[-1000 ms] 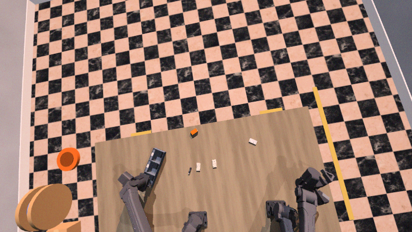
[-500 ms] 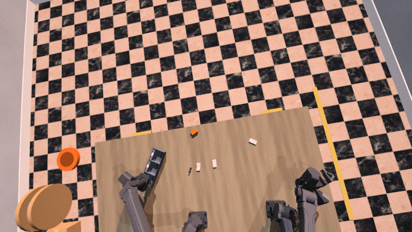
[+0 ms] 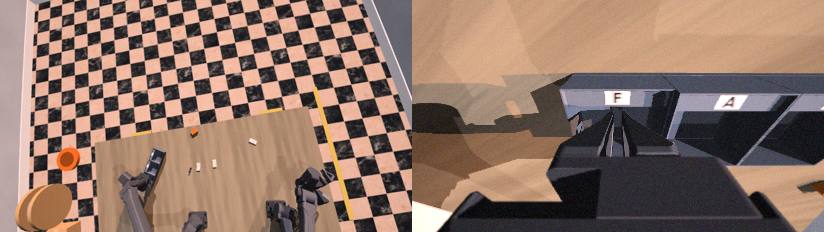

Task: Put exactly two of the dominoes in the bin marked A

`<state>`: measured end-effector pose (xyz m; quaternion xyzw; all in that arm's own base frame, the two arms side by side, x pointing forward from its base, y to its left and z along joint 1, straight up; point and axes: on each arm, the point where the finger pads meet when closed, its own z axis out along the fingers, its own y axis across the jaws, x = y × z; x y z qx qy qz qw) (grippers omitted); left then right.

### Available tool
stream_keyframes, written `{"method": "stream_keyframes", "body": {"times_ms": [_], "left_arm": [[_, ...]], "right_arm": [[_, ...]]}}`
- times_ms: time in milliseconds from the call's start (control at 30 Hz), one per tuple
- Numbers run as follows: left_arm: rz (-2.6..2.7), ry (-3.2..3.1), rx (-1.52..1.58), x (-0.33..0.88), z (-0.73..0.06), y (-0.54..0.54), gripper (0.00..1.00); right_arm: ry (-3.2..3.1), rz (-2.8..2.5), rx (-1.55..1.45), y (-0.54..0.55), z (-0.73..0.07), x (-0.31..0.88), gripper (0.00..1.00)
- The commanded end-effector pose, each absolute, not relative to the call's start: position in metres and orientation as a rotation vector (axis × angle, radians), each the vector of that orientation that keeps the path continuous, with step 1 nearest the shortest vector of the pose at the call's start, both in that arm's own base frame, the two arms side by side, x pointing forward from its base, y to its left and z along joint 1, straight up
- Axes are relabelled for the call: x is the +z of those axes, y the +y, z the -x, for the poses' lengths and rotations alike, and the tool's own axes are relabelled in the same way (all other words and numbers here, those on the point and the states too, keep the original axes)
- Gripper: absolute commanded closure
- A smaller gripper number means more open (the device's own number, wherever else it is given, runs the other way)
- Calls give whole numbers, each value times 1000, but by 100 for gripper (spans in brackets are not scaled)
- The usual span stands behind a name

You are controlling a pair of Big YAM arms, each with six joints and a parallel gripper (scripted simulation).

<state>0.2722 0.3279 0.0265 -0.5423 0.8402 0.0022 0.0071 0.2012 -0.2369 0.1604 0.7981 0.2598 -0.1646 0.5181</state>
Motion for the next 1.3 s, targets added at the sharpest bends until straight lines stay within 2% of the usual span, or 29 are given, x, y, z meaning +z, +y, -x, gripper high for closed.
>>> {"method": "stream_keyframes", "body": {"times_ms": [0,433,1100,1267], "left_arm": [[1694,2662,-7,16,-268,321,91],[1653,2599,30,63,-284,340,91],[1672,2628,14,63,-284,339,91],[1652,2597,32,100,-284,340,91]], "right_arm": [[611,-1916,-394,-239,-201,163,0],[611,-1916,-394,-239,-201,163,0],[611,-1916,-394,-239,-201,163,0],[611,-1916,-394,-239,-201,163,0]]}}
